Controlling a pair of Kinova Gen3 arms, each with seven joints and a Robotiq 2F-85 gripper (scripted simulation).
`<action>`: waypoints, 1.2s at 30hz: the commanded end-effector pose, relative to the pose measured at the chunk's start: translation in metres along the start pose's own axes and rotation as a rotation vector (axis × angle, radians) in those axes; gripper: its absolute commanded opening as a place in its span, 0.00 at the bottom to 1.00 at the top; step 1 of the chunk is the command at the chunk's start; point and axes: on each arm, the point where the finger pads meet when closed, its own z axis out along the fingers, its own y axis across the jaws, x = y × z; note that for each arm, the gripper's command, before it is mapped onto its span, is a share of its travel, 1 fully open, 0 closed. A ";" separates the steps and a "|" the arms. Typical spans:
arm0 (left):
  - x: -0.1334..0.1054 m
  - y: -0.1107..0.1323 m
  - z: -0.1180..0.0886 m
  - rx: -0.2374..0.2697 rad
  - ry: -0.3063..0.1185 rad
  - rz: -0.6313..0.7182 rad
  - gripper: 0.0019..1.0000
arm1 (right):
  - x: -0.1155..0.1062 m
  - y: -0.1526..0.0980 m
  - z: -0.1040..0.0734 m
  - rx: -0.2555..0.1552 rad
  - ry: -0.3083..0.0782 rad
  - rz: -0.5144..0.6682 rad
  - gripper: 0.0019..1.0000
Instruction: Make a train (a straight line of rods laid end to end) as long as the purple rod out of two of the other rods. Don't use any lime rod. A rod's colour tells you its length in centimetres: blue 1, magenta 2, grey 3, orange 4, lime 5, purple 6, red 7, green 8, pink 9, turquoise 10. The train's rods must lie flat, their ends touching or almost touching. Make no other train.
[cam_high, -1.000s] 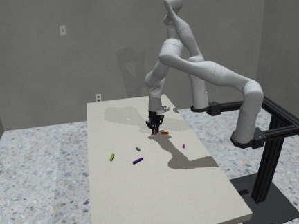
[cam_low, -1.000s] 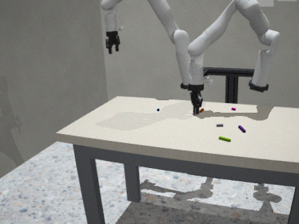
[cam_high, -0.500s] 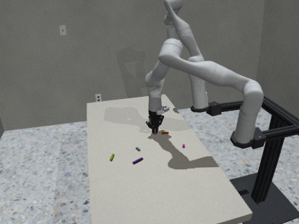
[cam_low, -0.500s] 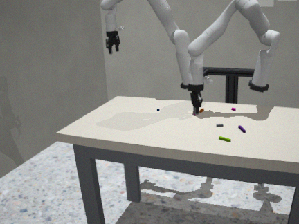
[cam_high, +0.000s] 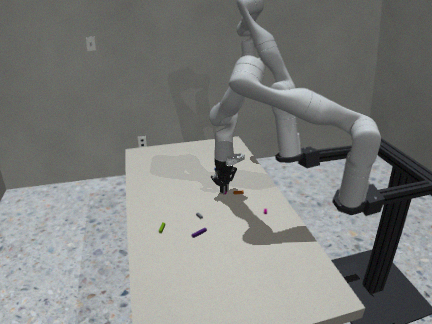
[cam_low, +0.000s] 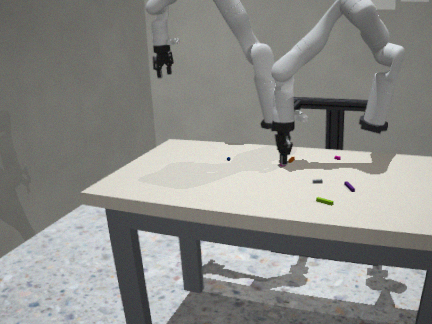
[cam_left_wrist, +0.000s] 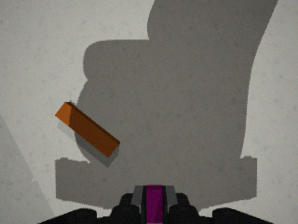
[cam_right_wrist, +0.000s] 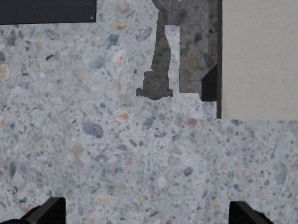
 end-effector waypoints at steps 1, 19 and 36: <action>-0.003 0.000 0.001 -0.002 -0.007 -0.002 0.17 | -0.001 -0.004 -0.001 0.005 -0.006 -0.004 1.00; -0.003 0.000 -0.001 -0.002 -0.007 -0.002 0.17 | -0.001 -0.004 -0.001 0.005 -0.006 -0.004 1.00; -0.003 0.000 -0.090 -0.001 -0.007 -0.001 0.17 | -0.001 -0.004 -0.001 0.005 -0.006 -0.004 1.00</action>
